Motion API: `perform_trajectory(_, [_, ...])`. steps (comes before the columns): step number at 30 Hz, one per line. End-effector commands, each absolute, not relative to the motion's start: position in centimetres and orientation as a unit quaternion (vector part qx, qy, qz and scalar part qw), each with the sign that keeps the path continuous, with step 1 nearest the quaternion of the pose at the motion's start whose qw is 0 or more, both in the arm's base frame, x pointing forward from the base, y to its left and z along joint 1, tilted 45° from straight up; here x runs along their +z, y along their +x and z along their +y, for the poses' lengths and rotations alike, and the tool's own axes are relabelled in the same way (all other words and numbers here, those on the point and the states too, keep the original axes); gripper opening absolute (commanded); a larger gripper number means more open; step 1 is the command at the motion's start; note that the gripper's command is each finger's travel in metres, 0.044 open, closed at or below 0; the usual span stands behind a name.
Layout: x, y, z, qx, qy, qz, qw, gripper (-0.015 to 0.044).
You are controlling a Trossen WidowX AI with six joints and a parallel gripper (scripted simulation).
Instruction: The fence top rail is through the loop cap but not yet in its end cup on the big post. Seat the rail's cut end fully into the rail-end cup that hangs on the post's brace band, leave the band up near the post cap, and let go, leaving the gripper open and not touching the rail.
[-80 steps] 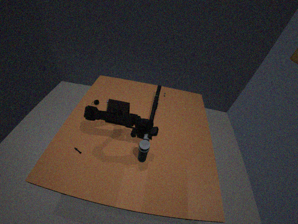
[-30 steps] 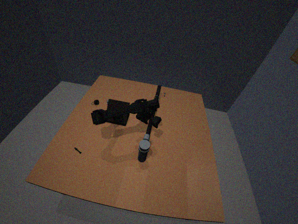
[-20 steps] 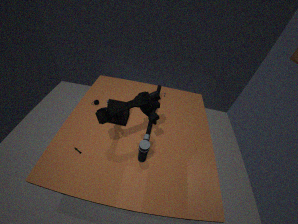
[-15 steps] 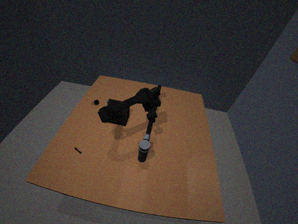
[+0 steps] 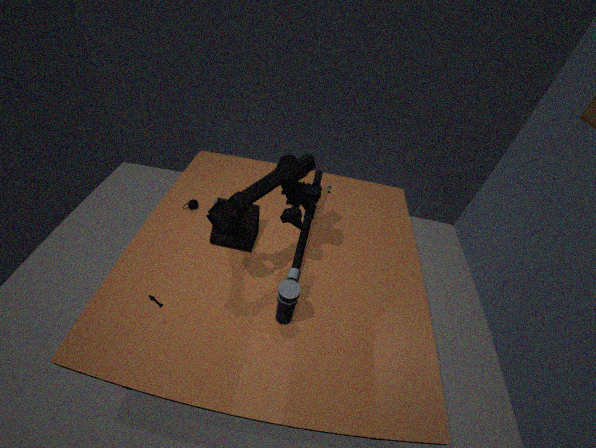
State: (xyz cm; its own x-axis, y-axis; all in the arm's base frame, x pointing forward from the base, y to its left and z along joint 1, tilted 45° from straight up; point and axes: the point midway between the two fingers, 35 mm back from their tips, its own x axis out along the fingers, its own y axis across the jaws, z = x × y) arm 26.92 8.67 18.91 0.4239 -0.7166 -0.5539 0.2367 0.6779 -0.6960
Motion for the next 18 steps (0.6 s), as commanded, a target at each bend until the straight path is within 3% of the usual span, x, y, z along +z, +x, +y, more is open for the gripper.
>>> perform_trajectory(1, [19.1,27.0,8.8,-0.308,-0.257,0.437,0.805,0.0440])
perform_trajectory(7, [17.9,27.4,8.0,-0.268,-0.332,0.494,0.758,0.0440])
perform_trajectory(18, [12.6,28.5,4.4,0.016,-0.562,0.670,0.485,0.0440])
